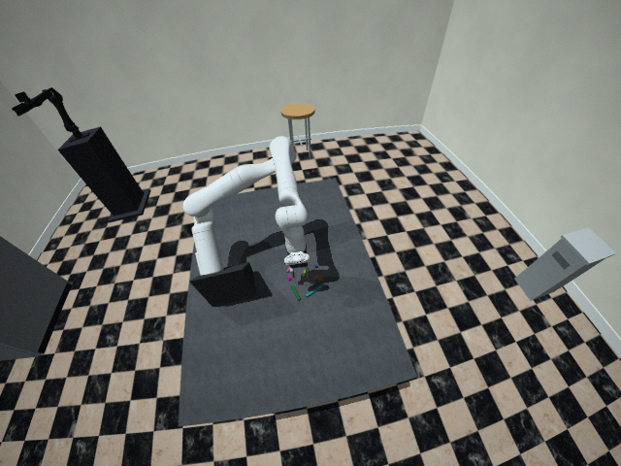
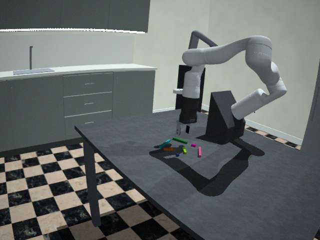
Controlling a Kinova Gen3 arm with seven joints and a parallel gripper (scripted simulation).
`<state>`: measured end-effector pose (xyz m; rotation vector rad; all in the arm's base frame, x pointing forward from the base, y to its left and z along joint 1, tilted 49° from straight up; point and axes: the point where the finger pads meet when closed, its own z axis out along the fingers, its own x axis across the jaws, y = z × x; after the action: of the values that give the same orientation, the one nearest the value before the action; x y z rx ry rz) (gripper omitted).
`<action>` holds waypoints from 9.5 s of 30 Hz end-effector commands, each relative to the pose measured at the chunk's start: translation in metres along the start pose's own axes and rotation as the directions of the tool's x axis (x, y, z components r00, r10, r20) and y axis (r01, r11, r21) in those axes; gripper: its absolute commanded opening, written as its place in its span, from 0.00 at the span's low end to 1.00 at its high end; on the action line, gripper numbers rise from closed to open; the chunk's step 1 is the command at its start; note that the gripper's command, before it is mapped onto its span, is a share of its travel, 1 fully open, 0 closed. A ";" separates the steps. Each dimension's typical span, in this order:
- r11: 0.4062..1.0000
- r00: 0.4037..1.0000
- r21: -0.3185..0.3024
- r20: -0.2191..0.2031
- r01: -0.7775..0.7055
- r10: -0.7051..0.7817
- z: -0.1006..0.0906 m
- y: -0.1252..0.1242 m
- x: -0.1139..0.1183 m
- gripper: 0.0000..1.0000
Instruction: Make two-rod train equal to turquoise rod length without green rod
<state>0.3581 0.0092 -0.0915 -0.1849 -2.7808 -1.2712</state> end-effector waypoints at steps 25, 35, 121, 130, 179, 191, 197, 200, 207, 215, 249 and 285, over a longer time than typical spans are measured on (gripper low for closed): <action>0.868 0.868 0.005 -0.004 -0.497 0.497 0.001 0.010 0.003 1.00; 0.811 0.811 0.006 -0.004 -0.585 0.585 0.001 0.013 0.003 1.00; 0.791 0.791 0.006 -0.003 -0.612 0.612 0.001 0.014 0.004 1.00; 0.791 0.791 0.006 -0.003 -0.612 0.612 0.001 0.014 0.004 1.00; 1.000 0.999 0.003 -0.007 0.031 -0.031 0.000 -0.011 -0.001 1.00; 0.931 0.931 0.001 -0.008 0.365 -0.365 0.000 -0.018 -0.003 1.00; 0.851 0.851 -0.001 -0.008 0.526 -0.526 0.000 -0.021 -0.004 1.00; 0.807 0.807 -0.002 -0.008 0.590 -0.590 0.000 -0.022 -0.004 1.00; 0.729 0.729 -0.003 -0.007 0.684 -0.684 0.000 -0.023 -0.004 1.00; 0.670 0.670 -0.004 -0.007 0.743 -0.743 0.000 -0.023 -0.004 1.00; 0.647 0.647 -0.004 -0.007 0.763 -0.763 0.000 -0.024 -0.004 1.00; 0.647 0.647 -0.004 -0.007 0.763 -0.763 0.000 -0.024 -0.004 1.00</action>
<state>0.3587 -0.0054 -0.1099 1.1300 -2.9193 -1.3562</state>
